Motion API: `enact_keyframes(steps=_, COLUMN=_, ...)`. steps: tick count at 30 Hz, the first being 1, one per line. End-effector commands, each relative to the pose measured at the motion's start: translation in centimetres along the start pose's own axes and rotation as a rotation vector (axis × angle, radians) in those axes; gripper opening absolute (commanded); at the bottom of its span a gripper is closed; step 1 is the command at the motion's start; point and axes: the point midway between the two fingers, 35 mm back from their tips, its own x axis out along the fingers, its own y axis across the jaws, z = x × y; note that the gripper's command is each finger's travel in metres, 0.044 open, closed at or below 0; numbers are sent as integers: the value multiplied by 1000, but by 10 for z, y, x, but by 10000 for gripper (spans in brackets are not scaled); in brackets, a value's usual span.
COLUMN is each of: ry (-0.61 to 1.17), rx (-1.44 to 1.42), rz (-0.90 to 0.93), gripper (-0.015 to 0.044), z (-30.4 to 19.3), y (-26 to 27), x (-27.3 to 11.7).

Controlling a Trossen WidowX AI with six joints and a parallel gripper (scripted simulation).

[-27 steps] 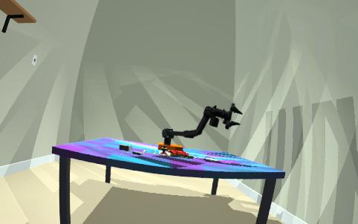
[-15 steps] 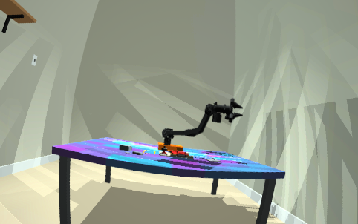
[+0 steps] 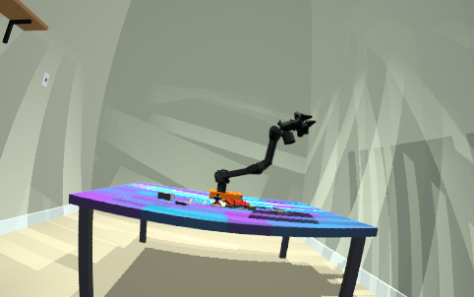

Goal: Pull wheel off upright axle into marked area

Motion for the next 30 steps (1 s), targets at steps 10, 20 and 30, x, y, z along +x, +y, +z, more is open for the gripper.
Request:
enact_keyframes(steps=10, ry=219, rx=-180, rz=-405, gripper=300, z=-34, y=-197, x=-31)
enact_keyframes(steps=20, ry=461, rx=-227, rz=-706, gripper=300, z=-72, y=-327, x=-110)
enact_keyframes(steps=30, ry=706, rx=-167, rz=-882, gripper=300, z=-116, y=-386, x=-205)
